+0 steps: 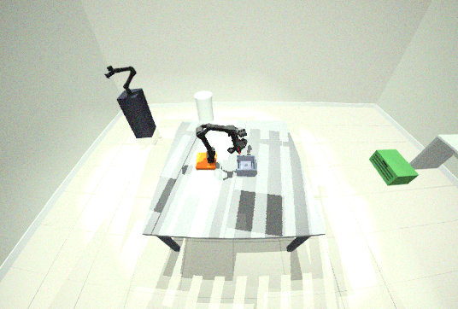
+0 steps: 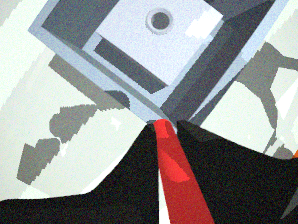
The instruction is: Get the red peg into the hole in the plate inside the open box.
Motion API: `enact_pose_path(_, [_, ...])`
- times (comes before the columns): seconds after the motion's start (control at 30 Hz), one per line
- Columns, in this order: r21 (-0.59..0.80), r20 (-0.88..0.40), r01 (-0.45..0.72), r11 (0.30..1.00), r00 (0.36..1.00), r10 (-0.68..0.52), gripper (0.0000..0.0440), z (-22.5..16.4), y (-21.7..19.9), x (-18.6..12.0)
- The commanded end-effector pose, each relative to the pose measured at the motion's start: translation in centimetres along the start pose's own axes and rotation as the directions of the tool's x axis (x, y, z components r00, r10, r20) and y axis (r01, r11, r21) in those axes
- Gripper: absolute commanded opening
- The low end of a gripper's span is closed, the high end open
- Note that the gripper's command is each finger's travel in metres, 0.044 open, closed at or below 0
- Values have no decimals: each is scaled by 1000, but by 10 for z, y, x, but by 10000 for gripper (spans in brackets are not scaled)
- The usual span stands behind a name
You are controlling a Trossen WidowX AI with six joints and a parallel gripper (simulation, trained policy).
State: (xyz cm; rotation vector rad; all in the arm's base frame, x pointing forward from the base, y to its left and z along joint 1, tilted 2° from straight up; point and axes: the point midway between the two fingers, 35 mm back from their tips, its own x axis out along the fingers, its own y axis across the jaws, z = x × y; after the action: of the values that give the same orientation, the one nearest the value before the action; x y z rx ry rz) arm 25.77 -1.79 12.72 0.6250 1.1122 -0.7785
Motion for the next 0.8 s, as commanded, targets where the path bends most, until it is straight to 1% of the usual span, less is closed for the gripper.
enact_pose_path(0.0, [18,11,0,1000,1000,0,0,15,0,4])
enact_pose_path(0.43, [100,26,-2,995,1000,-1,1,57,-6,27])
enact_pose_path(0.77, [138,0,5,990,1000,-5,5,74,-10,49])
